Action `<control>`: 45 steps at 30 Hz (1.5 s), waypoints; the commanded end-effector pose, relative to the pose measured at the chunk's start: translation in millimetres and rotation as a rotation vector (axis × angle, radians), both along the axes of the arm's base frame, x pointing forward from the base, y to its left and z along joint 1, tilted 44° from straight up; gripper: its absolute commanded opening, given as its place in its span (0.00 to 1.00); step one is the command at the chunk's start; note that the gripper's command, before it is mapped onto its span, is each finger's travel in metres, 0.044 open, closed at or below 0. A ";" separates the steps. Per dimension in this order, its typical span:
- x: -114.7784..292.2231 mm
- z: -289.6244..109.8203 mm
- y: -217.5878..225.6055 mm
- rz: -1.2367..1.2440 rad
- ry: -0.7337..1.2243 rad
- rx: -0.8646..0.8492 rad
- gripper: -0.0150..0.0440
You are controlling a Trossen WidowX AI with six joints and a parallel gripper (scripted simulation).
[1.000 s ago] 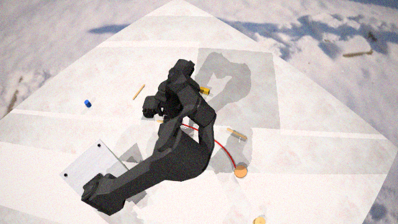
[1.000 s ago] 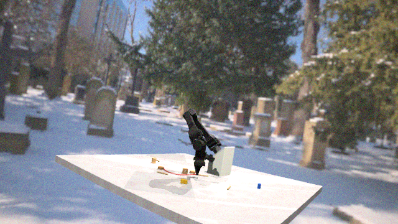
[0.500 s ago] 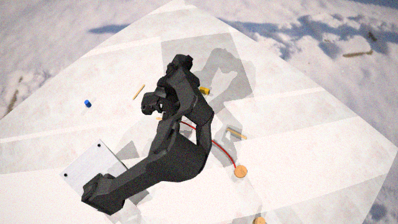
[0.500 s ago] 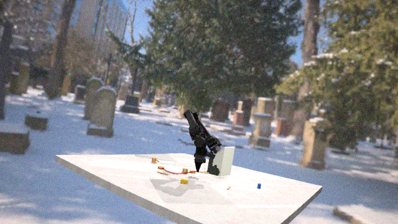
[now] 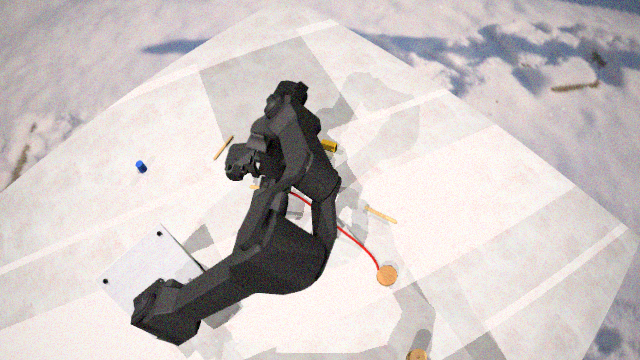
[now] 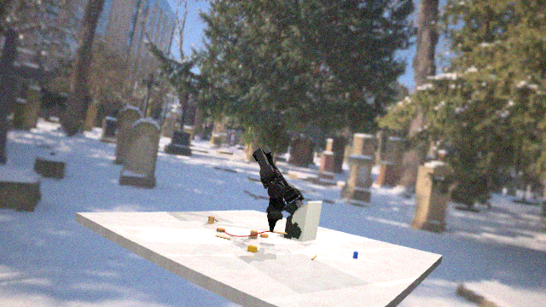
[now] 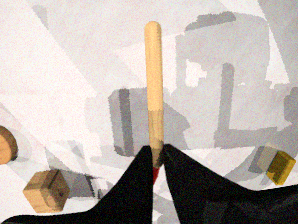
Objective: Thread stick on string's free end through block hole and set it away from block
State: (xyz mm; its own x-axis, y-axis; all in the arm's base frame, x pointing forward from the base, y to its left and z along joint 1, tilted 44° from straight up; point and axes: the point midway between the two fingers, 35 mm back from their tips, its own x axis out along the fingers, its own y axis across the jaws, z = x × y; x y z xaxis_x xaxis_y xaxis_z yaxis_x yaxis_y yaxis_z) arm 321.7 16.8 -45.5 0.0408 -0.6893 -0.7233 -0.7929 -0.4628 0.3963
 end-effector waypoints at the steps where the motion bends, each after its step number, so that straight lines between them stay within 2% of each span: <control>1: 0.0 -0.1 0.0 0.000 0.000 0.000 0.25; 8: 0.8 0.6 -0.6 -0.040 -0.038 0.002 0.25; 45: 19.9 17.1 -15.8 -1.035 -0.984 0.062 0.25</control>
